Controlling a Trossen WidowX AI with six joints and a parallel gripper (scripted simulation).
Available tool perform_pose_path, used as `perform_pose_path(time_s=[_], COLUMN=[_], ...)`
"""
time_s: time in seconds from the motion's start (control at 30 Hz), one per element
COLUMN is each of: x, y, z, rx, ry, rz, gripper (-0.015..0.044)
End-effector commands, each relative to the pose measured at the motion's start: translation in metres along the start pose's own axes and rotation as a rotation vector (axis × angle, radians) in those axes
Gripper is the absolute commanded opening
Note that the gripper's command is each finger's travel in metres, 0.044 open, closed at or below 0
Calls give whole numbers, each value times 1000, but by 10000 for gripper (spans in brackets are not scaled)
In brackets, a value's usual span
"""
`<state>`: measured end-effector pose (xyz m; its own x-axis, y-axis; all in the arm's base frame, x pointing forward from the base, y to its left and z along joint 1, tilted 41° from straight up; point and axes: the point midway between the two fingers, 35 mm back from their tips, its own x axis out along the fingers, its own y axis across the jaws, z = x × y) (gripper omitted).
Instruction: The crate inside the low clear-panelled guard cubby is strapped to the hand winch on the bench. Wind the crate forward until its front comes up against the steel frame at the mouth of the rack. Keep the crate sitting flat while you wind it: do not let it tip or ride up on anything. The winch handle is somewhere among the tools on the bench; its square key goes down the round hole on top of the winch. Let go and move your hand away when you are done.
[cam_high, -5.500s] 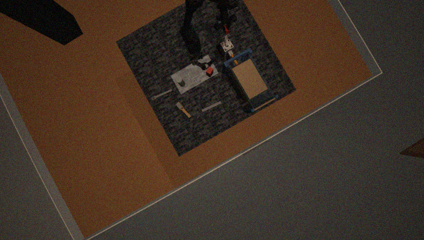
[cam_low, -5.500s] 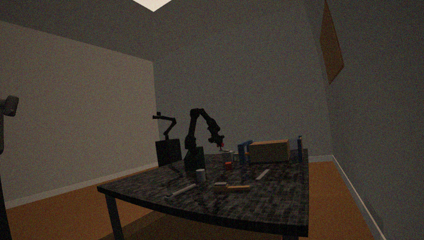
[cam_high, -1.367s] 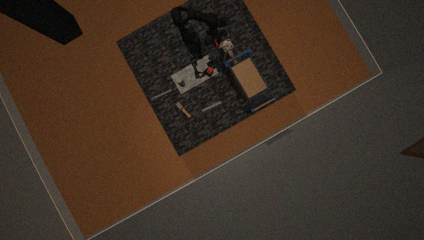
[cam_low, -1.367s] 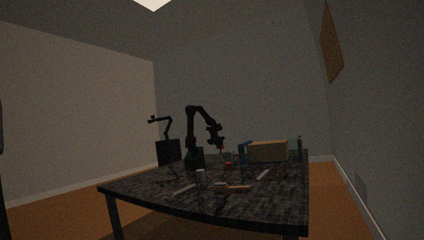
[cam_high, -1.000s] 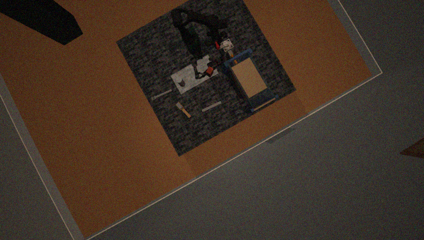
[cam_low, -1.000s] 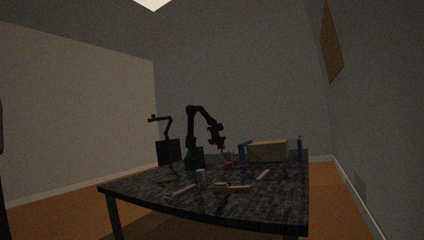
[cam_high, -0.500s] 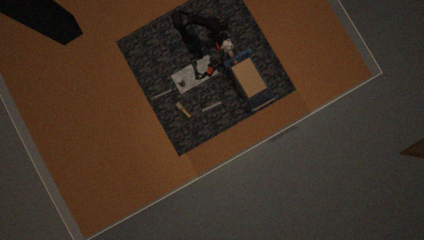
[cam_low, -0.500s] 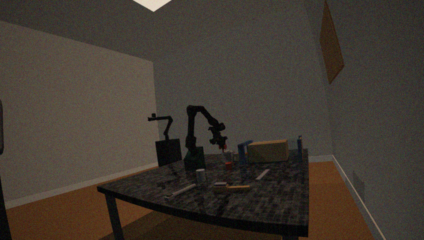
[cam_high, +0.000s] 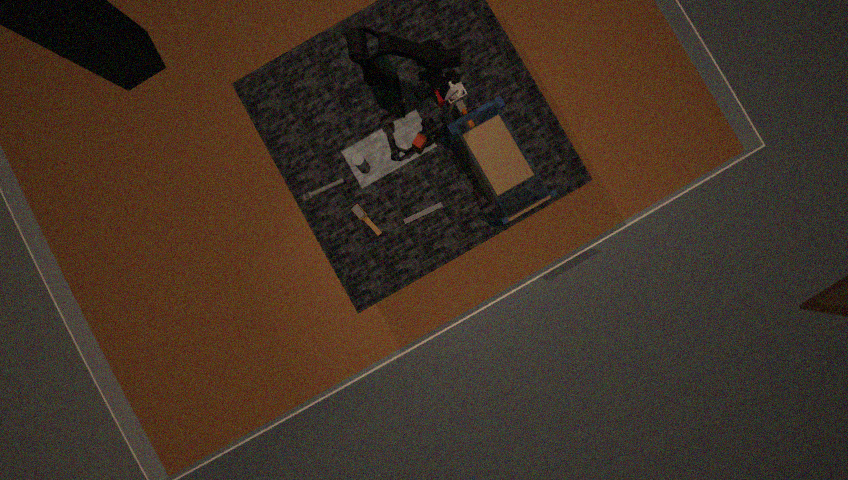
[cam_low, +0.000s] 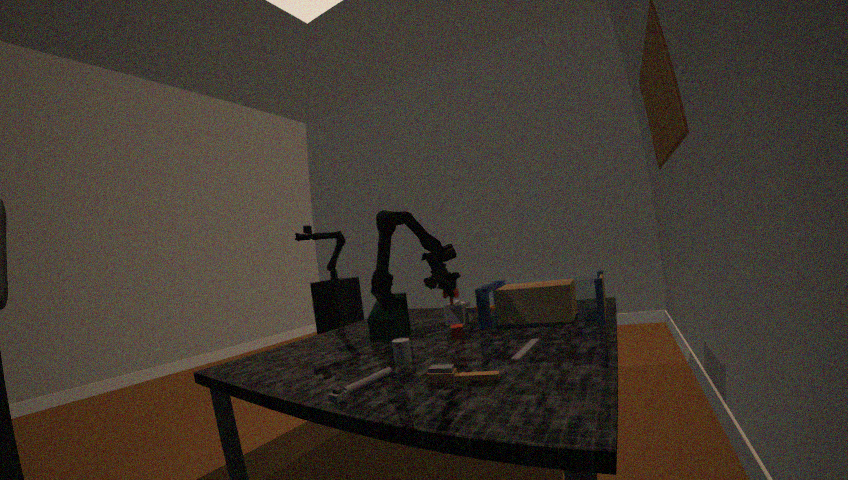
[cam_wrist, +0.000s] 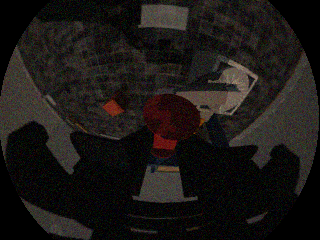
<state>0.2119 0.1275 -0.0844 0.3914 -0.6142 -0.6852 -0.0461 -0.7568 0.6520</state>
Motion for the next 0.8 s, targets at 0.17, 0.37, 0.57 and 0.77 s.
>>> perform_pose_path(time_s=[0.17, 0.37, 0.57, 0.77], x=[8, 11, 13, 16], y=[-7, -10, -14, -19], z=[-14, -21, -27, -32], rx=[18, 19, 19, 19], ry=[8, 8, 9, 9], rz=[2, 2, 2, 2], gripper=[0, 0, 0, 0])
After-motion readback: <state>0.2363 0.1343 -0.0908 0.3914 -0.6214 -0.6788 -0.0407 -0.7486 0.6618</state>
